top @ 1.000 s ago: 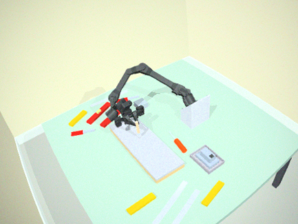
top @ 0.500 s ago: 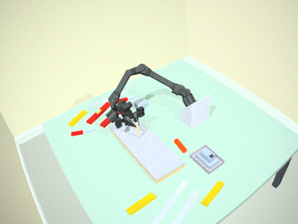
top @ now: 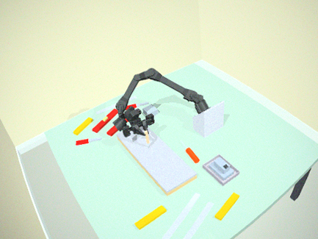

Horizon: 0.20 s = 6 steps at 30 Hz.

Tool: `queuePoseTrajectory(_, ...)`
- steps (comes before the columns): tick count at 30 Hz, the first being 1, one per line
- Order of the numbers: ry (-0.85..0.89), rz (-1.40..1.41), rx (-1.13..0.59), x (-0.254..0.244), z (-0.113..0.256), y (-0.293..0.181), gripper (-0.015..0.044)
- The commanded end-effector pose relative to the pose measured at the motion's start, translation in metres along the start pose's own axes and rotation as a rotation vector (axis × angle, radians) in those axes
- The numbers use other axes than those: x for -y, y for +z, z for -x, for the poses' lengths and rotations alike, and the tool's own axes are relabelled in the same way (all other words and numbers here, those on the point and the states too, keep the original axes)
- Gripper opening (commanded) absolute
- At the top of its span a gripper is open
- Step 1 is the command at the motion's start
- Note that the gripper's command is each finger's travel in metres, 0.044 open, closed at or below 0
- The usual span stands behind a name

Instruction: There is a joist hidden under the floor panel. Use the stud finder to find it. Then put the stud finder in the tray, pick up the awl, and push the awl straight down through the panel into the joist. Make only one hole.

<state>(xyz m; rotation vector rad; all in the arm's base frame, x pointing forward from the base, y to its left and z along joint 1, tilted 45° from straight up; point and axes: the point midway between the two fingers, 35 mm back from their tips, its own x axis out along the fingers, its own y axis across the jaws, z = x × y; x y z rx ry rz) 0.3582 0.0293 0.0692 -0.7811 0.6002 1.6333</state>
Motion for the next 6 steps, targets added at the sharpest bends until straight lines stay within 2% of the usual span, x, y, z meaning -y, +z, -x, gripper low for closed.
queuePoseTrajectory(1, 0.001, 0.004, -0.008, 0.0002, 0.0001, -0.0019, 0.0)
queuePoseTrajectory(6, 0.001, 0.004, -0.008, 0.0002, 0.0001, -0.0019, 0.0)
